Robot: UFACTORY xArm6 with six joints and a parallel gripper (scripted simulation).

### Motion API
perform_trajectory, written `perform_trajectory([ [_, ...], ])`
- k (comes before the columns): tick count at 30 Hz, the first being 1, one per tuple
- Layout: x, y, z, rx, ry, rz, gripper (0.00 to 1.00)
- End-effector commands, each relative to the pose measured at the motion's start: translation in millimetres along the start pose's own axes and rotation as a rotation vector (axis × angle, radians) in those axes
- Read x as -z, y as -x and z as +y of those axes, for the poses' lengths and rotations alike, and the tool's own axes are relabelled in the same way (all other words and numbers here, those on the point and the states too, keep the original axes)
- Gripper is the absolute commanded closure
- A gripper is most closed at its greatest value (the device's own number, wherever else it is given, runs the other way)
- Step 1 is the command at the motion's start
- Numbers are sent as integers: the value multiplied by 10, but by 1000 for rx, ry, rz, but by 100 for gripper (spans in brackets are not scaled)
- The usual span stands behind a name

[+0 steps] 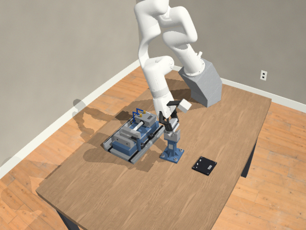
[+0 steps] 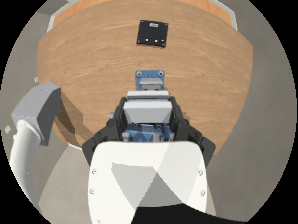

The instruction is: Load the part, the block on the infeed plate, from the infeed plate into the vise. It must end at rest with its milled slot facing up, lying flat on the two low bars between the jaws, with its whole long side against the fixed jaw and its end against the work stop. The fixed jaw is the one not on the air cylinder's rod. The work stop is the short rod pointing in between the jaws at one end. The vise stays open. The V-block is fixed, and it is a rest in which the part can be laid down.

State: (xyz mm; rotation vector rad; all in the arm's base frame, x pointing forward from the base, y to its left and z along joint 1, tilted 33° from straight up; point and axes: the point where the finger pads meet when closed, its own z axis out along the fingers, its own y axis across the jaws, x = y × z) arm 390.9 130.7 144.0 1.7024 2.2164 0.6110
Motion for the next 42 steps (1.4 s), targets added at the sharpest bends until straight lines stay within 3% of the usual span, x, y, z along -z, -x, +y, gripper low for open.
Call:
perform_trajectory([
  [1,7,6,14,5,-10,99,100],
  [10,5,11,13,5,-9,160,100],
  [25,1,28,13,4,-10,323,100],
  [42,-5,40,13,3,-10,444,100],
])
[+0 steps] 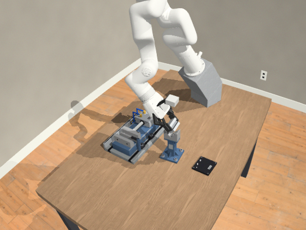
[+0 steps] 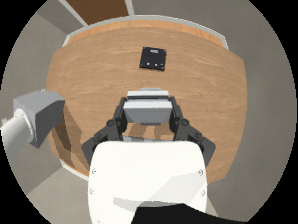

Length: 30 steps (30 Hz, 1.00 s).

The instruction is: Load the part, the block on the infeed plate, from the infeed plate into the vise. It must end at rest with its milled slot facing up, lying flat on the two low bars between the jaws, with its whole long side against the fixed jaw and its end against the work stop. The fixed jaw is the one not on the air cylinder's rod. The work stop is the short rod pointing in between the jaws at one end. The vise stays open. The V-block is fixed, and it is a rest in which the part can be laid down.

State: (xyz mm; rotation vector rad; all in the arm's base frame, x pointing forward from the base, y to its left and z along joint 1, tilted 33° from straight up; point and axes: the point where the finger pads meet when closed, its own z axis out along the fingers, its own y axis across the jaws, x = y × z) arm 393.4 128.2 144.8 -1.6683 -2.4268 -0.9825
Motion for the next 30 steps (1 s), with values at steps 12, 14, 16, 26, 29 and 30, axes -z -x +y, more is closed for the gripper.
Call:
perform_trajectory([
  [12,0,12,-5,5,7,66,100],
  [14,0,12,-5,5,7,66,100],
  [16,0,12,-5,5,7,66,100],
  [26,0,12,-5,5,7,66,100],
  [29,0,12,-5,5,7,66,100],
  [30,0,12,-5,5,7,66,100],
])
